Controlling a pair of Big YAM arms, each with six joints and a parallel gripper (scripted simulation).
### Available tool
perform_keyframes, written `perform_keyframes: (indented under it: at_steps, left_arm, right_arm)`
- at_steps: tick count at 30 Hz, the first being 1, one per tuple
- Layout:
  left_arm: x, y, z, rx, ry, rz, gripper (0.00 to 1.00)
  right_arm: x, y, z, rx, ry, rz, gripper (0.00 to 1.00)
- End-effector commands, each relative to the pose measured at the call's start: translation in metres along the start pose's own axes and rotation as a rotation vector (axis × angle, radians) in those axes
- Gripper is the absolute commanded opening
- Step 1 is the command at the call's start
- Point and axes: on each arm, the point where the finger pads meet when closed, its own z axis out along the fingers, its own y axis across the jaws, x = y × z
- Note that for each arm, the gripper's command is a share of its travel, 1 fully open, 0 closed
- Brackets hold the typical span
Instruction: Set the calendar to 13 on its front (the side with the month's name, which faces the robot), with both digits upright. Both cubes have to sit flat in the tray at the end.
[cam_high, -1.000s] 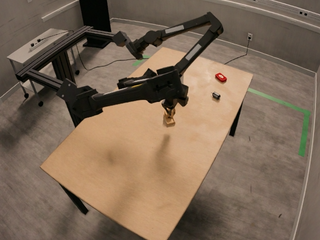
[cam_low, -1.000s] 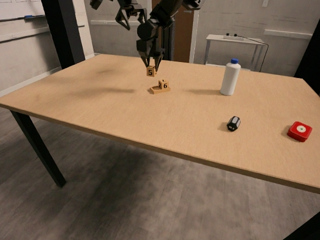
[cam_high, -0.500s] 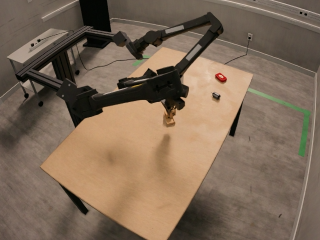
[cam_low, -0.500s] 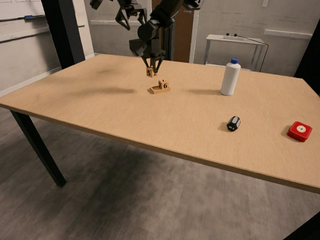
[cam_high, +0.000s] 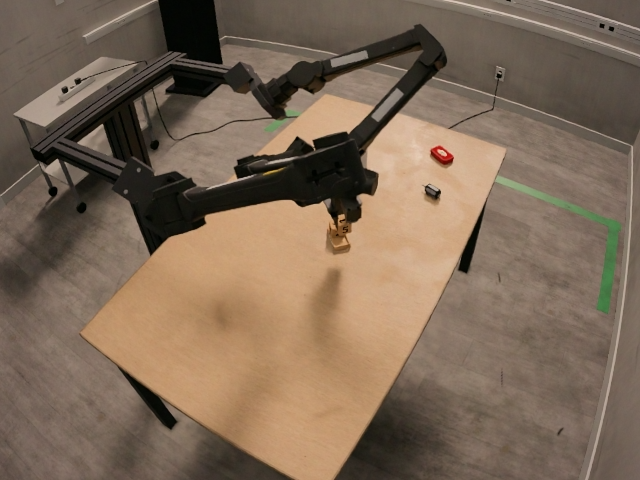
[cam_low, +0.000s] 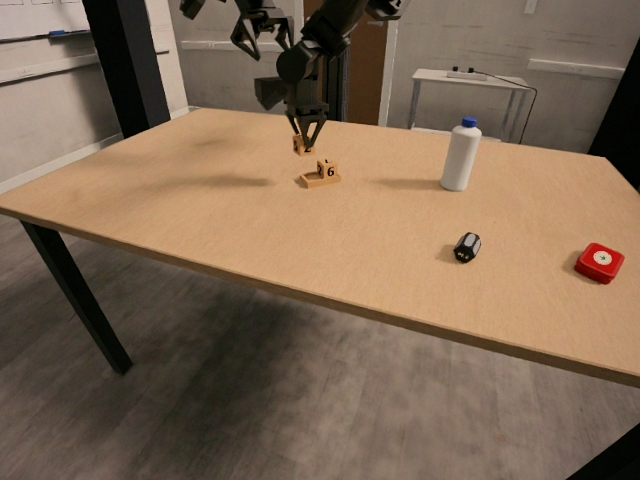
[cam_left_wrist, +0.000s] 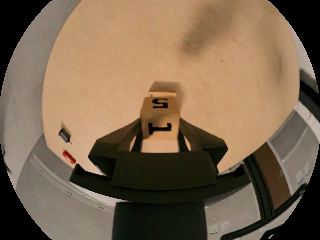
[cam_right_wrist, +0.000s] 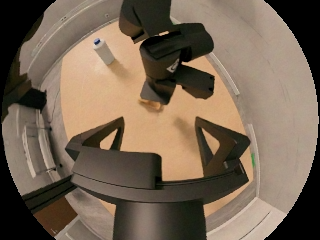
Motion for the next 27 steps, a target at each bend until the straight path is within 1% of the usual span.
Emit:
perform_keyframes:
  at_steps: [1,6,20,27]
  left_arm:
    - [0.005,-0.002,0.009,0.002,0.012,0.025,0.35]
    - [0.006,-0.002,0.013,0.001,0.013,0.03,0.35]
    - [0.005,-0.001,0.047,-0.001,0.01,0.026,0.35]
    - [0.005,-0.001,0.052,-0.001,0.01,0.021,0.35]
  right_arm:
    - [-0.002,0.001,-0.002,-0.001,-0.005,0.012,1.0]
    - [-0.002,0.001,-0.002,-0.001,-0.005,0.012,1.0]
    - [-0.002,0.001,-0.002,-0.001,-0.005,0.012,1.0]
    - [-0.002,0.001,-0.002,-0.001,-0.005,0.012,1.0]
